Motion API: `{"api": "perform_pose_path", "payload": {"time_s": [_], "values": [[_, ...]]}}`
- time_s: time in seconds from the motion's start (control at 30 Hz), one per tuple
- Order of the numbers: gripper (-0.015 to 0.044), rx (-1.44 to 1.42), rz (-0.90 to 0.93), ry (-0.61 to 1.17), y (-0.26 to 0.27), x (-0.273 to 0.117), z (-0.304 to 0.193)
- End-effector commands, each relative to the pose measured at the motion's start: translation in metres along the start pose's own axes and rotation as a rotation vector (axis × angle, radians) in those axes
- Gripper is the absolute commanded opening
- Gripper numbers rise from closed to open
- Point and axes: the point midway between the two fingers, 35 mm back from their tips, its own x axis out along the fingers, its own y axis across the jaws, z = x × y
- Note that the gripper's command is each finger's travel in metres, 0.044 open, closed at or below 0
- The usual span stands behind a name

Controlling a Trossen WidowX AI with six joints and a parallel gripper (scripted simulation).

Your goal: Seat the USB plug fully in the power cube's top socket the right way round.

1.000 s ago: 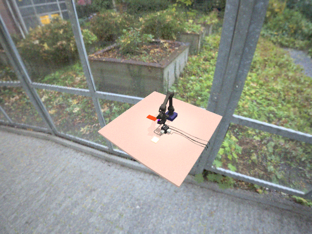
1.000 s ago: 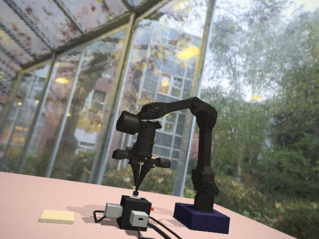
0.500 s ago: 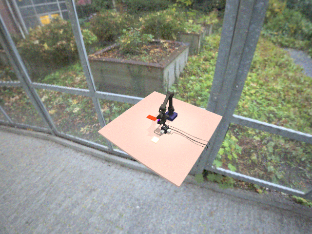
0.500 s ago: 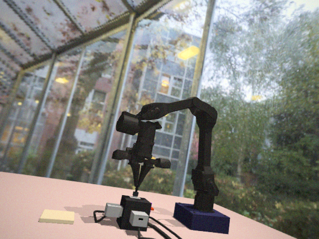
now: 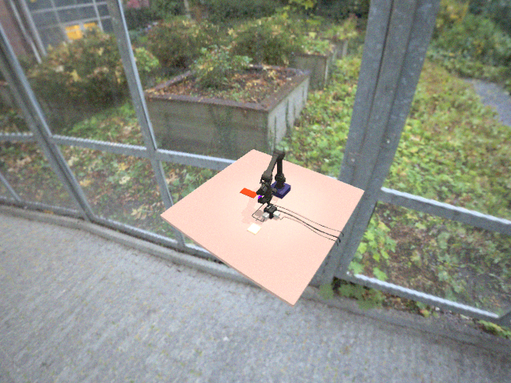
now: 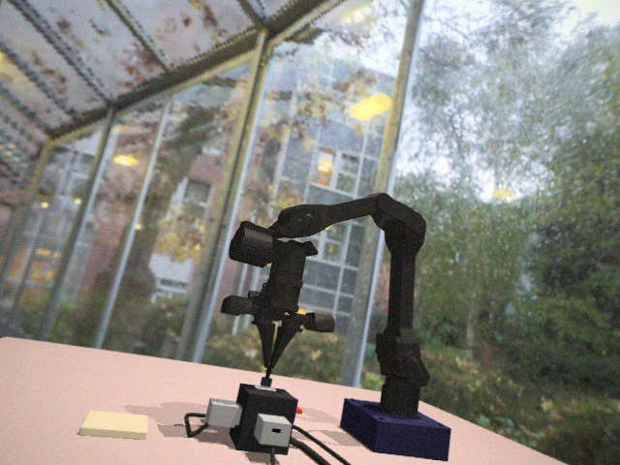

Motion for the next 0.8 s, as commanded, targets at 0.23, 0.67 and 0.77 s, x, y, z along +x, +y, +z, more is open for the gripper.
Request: {"api": "perform_pose_path", "payload": {"time_s": [0.23, 0.67, 0.77], "values": [[0.0, -0.003, -0.004, 0.003, -0.0005, 0.0029, -0.0002], [0.0, -0.003, -0.004, 0.003, -0.0005, 0.0045, -0.0001], [0.0, -0.003, -0.004, 0.003, -0.0005, 0.0048, -0.0001]]}}
